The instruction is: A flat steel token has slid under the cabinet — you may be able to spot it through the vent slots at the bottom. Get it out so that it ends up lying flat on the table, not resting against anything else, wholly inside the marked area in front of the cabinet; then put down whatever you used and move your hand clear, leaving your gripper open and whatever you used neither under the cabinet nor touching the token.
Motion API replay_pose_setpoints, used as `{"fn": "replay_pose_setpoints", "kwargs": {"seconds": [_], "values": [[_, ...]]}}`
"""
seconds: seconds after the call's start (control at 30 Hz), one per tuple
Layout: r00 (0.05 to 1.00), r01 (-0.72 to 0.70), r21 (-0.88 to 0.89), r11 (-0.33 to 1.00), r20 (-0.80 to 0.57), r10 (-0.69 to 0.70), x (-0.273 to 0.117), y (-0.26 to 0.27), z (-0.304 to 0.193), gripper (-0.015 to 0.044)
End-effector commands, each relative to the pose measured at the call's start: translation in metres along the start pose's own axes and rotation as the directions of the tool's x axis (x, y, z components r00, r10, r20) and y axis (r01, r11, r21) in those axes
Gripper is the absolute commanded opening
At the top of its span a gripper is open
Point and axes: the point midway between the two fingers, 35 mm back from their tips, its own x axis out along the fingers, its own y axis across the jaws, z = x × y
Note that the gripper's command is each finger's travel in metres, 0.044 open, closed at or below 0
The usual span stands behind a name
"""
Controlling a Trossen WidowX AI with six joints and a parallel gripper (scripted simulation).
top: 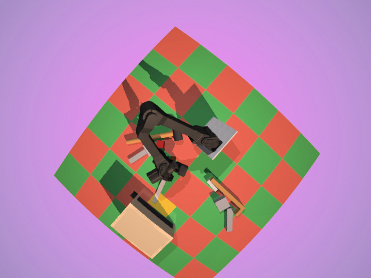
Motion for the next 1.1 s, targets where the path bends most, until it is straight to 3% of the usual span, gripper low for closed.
{"fn": "replay_pose_setpoints", "kwargs": {"seconds": [0.0,0.53,0.67,1.0,1.07], "values": [[1.000,0.000,0.000,1.000,0.000,0.000,0.0000,-0.0001,0.0000,0.0253],[1.000,0.003,-0.002,1.000,0.003,-0.003,0.0046,0.0001,-0.0018,0.0270],[1.000,0.006,0.009,1.000,0.004,-0.006,0.0023,-0.0019,0.0006,0.0165],[1.000,0.006,0.009,1.000,0.004,-0.006,0.0023,-0.0019,0.0006,0.0098],[1.000,0.006,0.009,1.000,0.004,-0.006,0.0023,-0.0019,0.0006,0.0045]]}}
